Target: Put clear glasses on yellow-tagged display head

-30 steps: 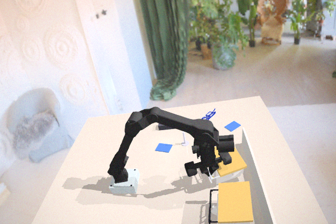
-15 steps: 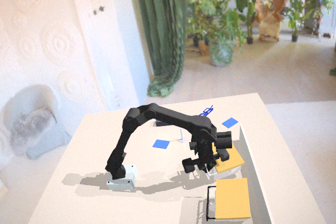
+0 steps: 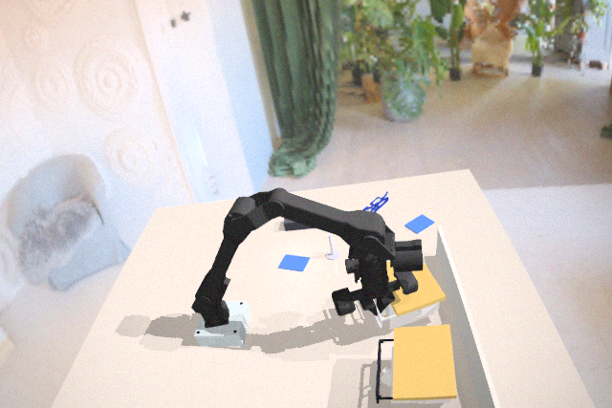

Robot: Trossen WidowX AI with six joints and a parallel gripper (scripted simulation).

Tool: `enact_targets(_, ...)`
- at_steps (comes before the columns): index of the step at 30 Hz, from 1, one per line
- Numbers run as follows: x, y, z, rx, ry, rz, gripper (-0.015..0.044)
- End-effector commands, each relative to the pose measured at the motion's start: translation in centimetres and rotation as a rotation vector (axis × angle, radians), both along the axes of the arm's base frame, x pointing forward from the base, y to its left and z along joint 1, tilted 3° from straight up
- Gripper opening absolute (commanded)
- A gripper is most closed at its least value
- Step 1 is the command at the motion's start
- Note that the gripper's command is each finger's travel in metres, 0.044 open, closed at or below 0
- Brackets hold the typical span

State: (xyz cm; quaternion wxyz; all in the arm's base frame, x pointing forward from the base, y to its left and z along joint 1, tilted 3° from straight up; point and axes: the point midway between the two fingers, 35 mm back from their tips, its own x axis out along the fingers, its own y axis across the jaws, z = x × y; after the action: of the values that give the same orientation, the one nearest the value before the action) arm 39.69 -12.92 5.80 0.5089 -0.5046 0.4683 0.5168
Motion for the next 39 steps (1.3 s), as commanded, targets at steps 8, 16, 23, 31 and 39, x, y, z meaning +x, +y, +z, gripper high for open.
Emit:
enact_targets(8, 0.01, 0.04, -0.1, 0.003, 0.0, -0.002, 0.0)
enact_targets(16, 0.01, 0.04, -0.1, 0.003, 0.0, -0.002, 0.0)
enact_targets(23, 0.01, 0.04, -0.1, 0.003, 0.0, -0.002, 0.0)
enact_targets(31, 0.01, 0.04, -0.14, 0.003, 0.0, -0.002, 0.0)
enact_targets(39, 0.02, 0.05, -0.53, 0.003, 0.0, -0.002, 0.0)
